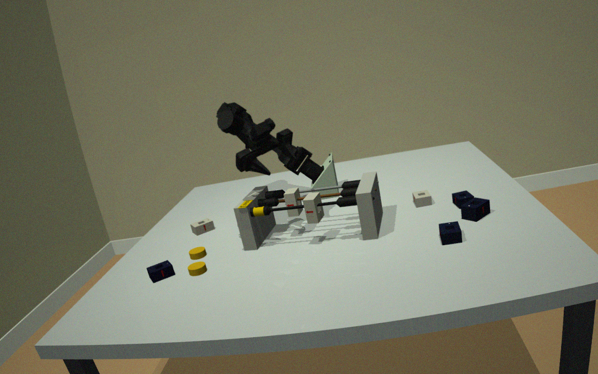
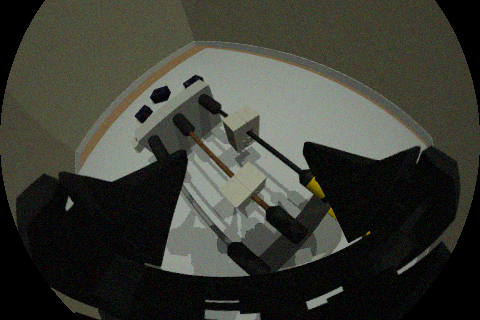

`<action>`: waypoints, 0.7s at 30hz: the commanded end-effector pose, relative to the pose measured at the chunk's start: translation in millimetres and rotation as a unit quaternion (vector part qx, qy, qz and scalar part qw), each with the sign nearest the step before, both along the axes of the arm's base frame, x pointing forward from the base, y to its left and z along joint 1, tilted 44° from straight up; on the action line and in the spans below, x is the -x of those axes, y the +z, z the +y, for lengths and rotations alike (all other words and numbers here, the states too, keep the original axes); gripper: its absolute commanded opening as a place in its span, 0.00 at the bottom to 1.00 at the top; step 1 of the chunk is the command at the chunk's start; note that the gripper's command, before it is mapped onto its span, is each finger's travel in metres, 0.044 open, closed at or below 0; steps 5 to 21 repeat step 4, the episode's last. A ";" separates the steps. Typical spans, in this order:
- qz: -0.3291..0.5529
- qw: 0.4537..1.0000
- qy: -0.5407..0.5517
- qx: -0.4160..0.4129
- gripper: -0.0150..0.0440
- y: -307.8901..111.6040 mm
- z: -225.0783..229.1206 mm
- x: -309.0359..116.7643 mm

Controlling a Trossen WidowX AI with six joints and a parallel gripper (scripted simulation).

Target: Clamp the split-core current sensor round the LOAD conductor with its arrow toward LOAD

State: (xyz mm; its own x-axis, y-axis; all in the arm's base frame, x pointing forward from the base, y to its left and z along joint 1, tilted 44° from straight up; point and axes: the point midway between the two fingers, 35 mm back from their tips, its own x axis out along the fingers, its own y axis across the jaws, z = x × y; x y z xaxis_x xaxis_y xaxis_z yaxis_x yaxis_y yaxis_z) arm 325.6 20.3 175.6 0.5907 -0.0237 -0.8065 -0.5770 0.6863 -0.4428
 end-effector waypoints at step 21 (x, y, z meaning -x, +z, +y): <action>0.011 0.998 -0.051 -0.022 1.00 -2.2 0.4 -2.8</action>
